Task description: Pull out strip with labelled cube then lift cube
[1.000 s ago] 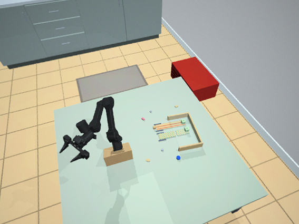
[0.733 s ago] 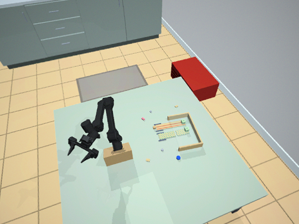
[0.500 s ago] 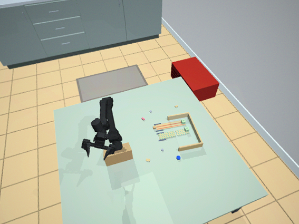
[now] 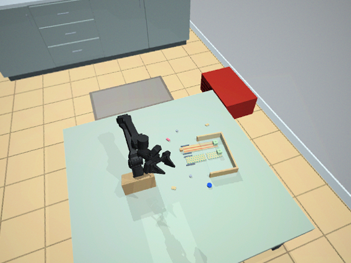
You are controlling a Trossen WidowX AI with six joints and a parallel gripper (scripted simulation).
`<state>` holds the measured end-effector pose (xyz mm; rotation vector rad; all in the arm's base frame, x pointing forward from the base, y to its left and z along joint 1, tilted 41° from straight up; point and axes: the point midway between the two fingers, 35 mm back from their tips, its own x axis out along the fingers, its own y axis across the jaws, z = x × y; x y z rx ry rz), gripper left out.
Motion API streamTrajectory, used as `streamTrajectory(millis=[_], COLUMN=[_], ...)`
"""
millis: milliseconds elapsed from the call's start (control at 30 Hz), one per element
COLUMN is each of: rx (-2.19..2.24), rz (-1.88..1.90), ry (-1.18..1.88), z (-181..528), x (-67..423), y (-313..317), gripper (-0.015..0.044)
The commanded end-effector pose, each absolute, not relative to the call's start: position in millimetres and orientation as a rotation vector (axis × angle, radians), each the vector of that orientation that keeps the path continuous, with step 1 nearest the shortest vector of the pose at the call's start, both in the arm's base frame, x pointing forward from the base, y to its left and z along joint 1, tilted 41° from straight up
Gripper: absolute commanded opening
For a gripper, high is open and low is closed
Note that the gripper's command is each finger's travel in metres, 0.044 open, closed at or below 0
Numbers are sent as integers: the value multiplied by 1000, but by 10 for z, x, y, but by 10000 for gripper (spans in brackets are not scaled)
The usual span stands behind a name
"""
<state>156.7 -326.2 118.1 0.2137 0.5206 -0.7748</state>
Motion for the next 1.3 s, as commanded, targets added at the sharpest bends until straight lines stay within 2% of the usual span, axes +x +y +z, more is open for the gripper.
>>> streamTrajectory(millis=[0,267,500,1133,1267], rx=[298,481,635,639,654], rz=[-536,-51,324,334,354], ry=[489,493,562,564,619], z=[1184,1245,1350,1353,1354], x=[2122,2900,3133,3135,3237], y=[-2833,-1701,-698,-673,-598], gripper=[400,400,400,400,295])
